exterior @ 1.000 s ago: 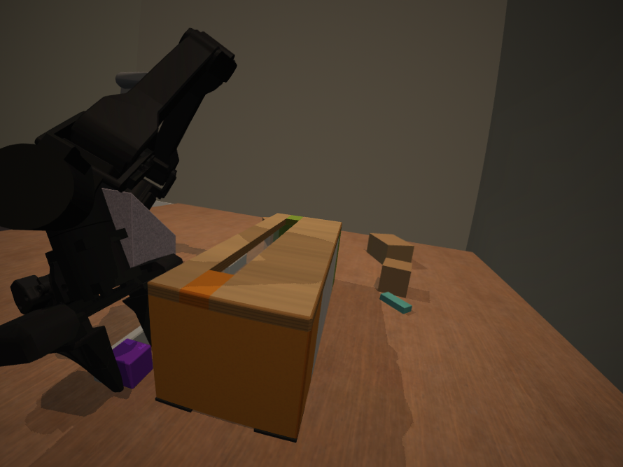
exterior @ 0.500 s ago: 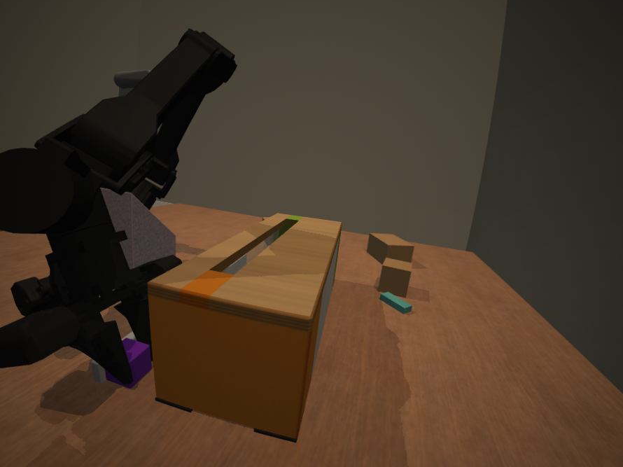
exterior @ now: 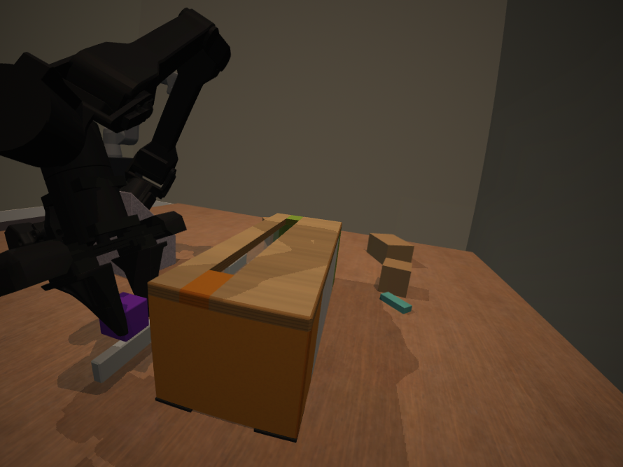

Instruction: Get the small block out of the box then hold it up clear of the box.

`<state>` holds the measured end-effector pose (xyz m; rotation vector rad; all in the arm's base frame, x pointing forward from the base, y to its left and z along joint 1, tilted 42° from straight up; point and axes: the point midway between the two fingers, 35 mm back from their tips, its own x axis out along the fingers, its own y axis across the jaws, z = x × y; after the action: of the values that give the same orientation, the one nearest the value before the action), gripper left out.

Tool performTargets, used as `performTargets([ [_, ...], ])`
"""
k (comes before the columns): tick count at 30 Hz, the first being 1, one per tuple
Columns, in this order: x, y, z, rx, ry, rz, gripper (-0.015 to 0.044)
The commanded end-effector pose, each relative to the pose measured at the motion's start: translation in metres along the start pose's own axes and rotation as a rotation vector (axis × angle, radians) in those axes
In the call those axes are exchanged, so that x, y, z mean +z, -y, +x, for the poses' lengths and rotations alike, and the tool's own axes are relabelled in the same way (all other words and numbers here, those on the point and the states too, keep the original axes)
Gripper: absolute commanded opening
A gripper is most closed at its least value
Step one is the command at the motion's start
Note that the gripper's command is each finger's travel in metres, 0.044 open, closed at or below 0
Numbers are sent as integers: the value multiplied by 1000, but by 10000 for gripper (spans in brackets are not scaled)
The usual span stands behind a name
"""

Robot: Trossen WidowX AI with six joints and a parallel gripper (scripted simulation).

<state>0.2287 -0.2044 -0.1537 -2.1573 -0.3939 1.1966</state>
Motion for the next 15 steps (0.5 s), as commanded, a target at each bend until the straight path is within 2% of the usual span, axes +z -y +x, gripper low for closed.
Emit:
performTargets([
  [1, -5, 1, -9, 15, 0, 12, 0],
  [15, -18, 30, -50, 109, -5, 207, 0],
])
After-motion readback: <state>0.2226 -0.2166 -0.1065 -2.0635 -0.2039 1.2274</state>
